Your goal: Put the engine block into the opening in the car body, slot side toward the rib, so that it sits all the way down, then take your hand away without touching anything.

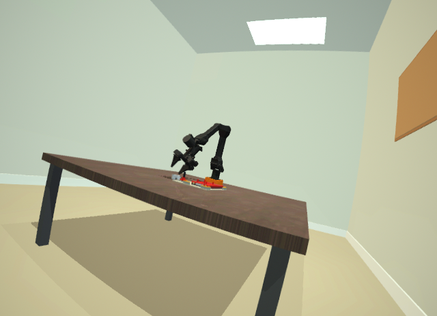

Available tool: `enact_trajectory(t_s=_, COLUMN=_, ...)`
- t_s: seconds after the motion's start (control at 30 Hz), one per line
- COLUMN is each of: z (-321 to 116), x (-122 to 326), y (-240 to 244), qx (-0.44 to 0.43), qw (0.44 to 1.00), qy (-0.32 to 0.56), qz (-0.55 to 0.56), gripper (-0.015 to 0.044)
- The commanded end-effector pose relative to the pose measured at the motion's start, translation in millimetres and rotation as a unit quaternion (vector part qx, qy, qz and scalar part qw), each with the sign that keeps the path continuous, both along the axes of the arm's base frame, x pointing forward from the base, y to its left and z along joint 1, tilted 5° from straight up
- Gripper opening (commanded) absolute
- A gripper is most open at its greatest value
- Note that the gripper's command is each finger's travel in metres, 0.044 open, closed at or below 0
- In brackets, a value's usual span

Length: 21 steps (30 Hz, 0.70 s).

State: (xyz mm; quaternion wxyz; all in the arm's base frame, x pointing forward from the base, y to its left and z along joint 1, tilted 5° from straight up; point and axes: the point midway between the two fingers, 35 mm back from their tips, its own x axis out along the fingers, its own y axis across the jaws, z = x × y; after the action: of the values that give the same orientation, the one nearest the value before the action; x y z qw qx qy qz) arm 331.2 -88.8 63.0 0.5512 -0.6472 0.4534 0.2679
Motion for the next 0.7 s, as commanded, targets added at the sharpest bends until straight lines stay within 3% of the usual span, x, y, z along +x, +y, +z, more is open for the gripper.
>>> enact_trajectory(t_s=0.0, z=0, x=1, y=0, qx=0.032, qw=0.998, qy=-0.003, qz=-0.045, gripper=0.0440)
enact_trajectory(t_s=0.67, z=11, x=4, y=-5, qx=0.192, qw=0.927, qy=-0.020, qz=-0.321, gripper=0.0440)
